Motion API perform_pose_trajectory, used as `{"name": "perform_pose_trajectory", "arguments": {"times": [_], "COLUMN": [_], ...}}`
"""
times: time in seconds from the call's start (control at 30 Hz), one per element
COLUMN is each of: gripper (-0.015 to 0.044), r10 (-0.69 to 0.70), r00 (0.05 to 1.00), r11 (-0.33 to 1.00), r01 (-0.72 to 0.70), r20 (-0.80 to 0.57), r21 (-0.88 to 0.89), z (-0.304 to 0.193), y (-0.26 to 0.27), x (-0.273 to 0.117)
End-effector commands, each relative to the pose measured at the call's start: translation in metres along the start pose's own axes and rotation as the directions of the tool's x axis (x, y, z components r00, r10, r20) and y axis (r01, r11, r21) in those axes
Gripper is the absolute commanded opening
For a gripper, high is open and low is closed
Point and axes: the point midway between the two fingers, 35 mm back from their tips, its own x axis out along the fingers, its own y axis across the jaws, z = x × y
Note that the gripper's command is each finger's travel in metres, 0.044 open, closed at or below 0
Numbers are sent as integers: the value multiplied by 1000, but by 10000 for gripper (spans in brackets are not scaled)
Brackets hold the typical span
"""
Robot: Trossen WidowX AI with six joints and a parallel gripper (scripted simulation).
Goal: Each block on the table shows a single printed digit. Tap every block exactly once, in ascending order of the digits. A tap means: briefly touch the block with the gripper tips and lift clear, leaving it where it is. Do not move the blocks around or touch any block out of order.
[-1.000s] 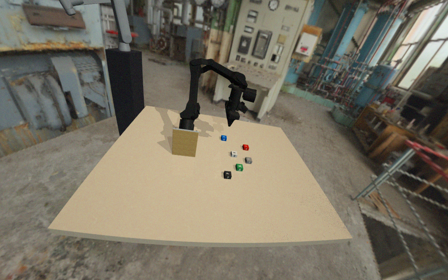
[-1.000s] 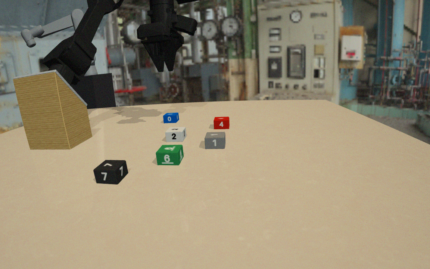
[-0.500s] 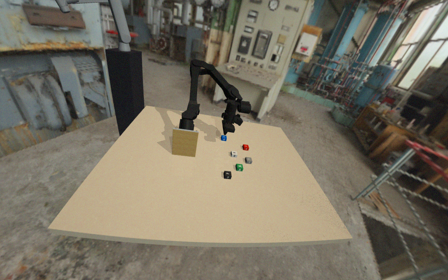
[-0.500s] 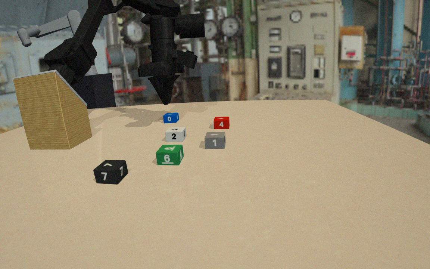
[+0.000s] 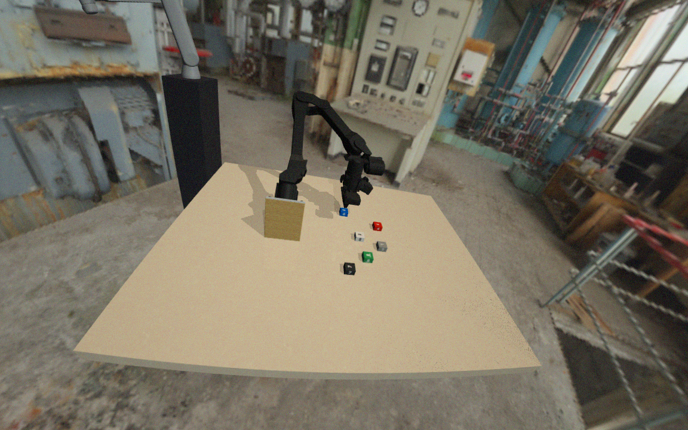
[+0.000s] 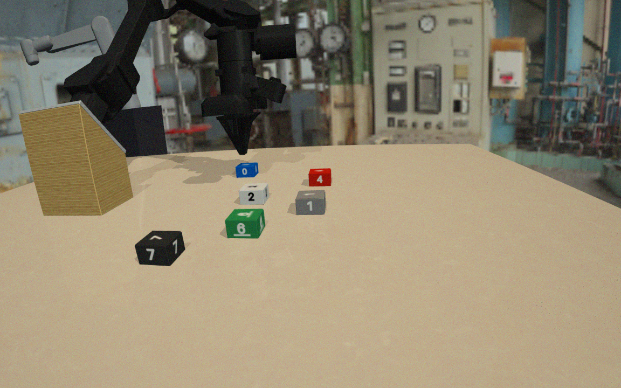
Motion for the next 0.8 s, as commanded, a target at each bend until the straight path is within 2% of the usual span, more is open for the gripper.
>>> {"name": "perform_pose_trajectory", "arguments": {"times": [0.0, 0.57, 0.77], "gripper": [20, 20, 20], "r10": [4, 5, 4], "r00": [1000, 1000, 1000], "r11": [1000, 1000, 1000], "r01": [-3, -5, -4], "r20": [-5, -5, -5], "r21": [6, 6, 6], "z": [-2, -2, -2], "y": [0, 0, 0], "x": [7, 25, -5]}}
